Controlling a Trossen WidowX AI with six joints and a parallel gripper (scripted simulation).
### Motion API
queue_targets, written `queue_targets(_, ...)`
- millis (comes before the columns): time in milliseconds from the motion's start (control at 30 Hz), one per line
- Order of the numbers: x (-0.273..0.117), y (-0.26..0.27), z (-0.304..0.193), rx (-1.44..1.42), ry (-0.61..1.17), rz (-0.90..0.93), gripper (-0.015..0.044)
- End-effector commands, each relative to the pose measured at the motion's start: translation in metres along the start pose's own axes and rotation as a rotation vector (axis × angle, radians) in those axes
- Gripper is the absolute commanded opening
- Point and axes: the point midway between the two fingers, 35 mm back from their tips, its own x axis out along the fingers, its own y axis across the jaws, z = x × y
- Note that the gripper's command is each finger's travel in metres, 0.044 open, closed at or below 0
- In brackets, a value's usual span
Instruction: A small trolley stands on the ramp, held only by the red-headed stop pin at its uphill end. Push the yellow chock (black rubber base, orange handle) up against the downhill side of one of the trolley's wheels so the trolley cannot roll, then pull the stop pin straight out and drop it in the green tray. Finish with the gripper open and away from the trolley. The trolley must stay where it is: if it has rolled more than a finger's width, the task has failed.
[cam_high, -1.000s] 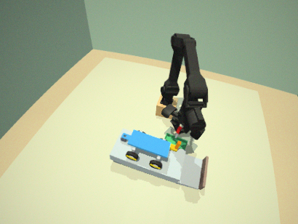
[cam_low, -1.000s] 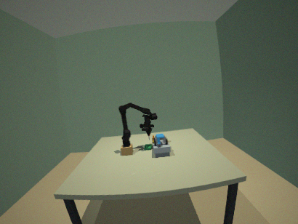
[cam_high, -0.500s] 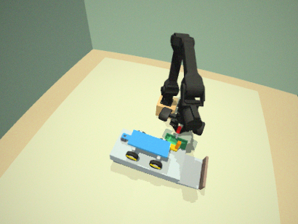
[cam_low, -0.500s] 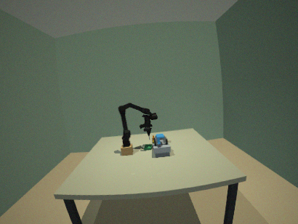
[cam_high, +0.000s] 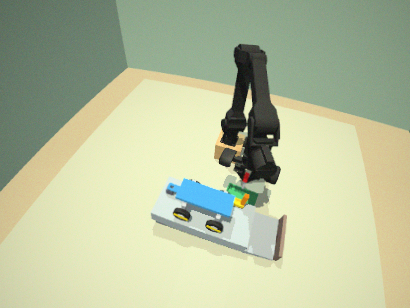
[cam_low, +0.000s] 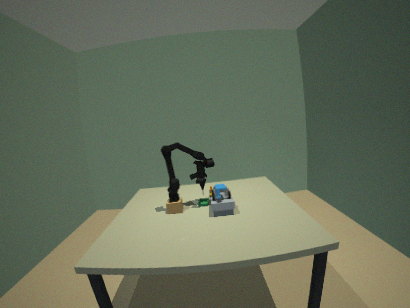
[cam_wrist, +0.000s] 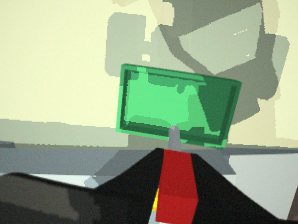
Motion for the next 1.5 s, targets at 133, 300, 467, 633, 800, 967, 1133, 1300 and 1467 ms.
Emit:
queue_targets(133,0.013,-0.003,0.001,0.002,0.0,-0.111,0.0)
queue_targets(300,0.029,-0.01,0.001,0.001,0.002,-0.173,0.0)
queue_targets(467,0.043,-0.017,0.002,0.001,0.002,-0.179,0.0)
queue_targets(633,0.056,-0.024,0.002,0.001,0.001,-0.18,0.0)
queue_targets(800,0.065,-0.03,0.002,0.001,0.001,-0.18,0.0)
queue_targets(967,0.065,-0.029,0.002,0.001,0.001,-0.18,0.0053)
queue_targets(1133,0.065,-0.026,0.002,0.001,0.001,-0.18,0.0184)
queue_targets(1300,0.066,-0.022,0.002,0.001,0.001,-0.179,0.019)
queue_targets(1467,0.068,-0.019,0.003,0.001,0.001,-0.179,0.019)
